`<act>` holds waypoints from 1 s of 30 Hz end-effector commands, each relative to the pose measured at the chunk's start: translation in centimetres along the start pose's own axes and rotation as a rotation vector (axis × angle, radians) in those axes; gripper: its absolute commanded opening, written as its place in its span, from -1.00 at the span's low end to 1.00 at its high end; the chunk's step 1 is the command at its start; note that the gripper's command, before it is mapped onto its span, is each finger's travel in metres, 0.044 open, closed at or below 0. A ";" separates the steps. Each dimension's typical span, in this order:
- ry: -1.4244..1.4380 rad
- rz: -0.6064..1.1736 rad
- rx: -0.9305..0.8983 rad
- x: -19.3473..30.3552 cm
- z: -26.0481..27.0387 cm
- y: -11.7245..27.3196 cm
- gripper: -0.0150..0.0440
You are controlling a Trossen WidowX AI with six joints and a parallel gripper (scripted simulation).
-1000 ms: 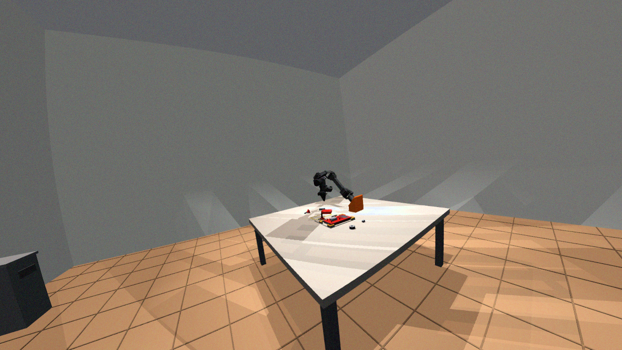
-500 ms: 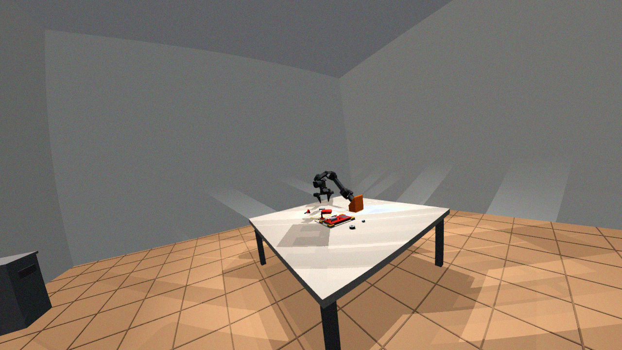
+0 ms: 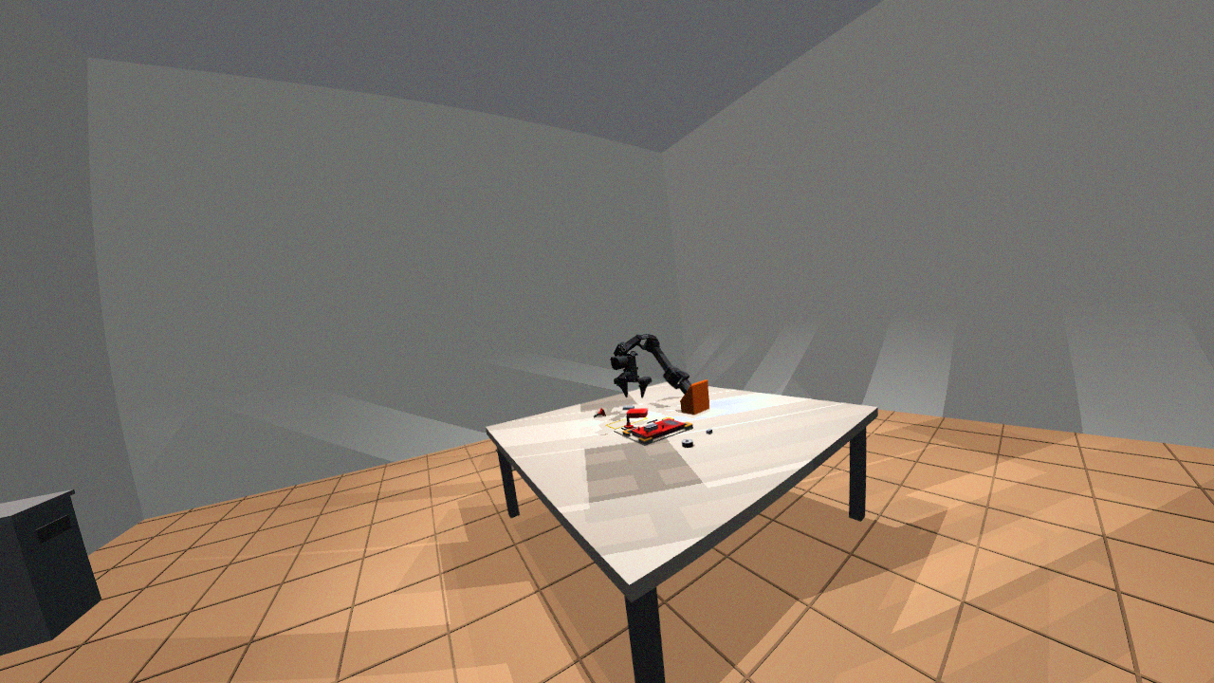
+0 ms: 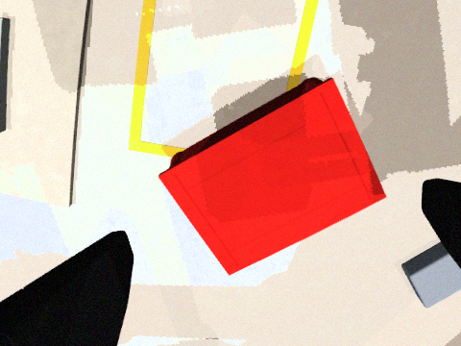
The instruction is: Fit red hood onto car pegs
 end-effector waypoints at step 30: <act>-1.210 -0.013 0.009 2.0 -0.7 -2.0 1.00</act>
Point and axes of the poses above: the point midway between the two fingers, 35 mm back from their tips, its own y axis back along the fingers, its own z axis across the jaws, x = y × z, the point moved 2 cm from there along y, back along the fingers, and after that the axes turned 6 degrees about -y, right-handed, at the moved point
